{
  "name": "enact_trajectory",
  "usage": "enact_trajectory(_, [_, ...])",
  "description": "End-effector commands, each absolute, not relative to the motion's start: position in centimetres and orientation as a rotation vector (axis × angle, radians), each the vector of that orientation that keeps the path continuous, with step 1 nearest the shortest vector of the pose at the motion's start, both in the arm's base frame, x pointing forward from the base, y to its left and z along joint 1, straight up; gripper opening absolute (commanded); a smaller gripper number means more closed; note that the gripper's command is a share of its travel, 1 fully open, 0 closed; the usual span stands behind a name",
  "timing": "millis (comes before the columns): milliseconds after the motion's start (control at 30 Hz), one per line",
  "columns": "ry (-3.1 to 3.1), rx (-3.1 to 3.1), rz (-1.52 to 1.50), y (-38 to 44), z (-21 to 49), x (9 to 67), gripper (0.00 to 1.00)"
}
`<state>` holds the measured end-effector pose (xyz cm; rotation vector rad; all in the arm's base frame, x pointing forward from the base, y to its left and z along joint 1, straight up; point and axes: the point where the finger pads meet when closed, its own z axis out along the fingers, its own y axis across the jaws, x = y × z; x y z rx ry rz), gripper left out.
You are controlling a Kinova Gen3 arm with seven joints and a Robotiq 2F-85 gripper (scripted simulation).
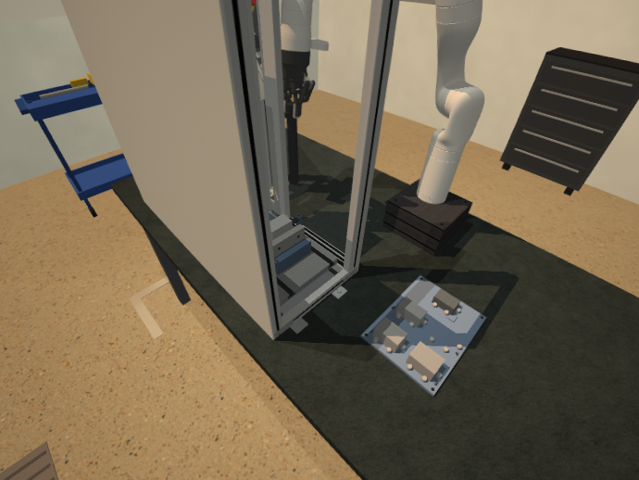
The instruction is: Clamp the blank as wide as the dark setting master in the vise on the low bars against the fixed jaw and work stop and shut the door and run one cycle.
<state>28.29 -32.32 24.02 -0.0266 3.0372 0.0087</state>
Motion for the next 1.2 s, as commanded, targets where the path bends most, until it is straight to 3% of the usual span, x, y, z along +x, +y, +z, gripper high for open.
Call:
enact_trajectory(0, [3.036,-0.027,0.007,-32.34,24.08,28.30,0.39])
enact_trajectory(1167, [3.036,-0.027,0.007,-31.34,24.09,28.29,0.39])
